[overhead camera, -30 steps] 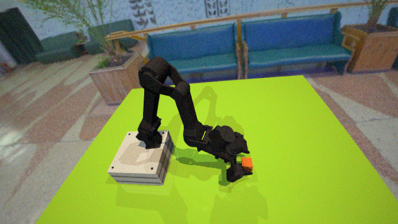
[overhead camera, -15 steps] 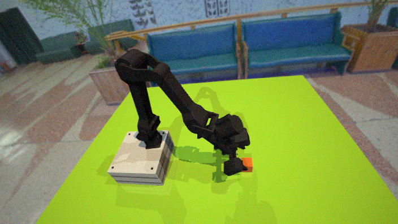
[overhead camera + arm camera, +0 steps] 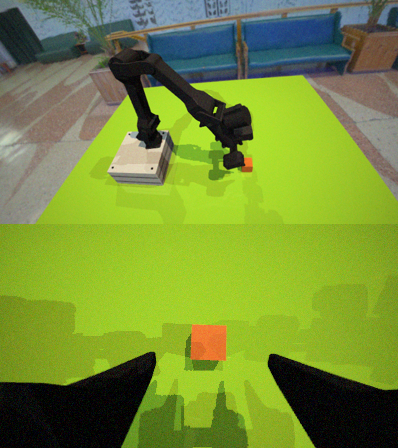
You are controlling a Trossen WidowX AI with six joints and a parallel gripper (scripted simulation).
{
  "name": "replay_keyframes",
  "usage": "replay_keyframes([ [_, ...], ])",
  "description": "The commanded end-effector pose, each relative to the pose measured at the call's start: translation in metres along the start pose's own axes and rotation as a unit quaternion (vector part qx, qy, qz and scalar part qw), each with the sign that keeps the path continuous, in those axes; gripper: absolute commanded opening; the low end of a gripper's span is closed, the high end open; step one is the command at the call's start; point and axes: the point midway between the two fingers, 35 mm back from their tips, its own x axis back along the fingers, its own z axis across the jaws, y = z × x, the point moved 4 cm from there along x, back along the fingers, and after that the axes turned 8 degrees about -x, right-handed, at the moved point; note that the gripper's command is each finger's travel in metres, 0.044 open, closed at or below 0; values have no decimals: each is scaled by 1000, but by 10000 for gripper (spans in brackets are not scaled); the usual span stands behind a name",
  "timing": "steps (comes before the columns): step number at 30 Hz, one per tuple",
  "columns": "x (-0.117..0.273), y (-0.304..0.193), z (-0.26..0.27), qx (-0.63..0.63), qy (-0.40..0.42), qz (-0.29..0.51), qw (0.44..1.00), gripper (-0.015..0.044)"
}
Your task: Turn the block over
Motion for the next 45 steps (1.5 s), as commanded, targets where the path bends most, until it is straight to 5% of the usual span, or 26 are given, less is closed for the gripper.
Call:
replay_keyframes([
  [1,-2,21,1,-3,-9,61,998,440],
  [12,3,55,9,0,-35,224,974,440],
  [45,-45,32,5,0,-36,227,973,440],
])
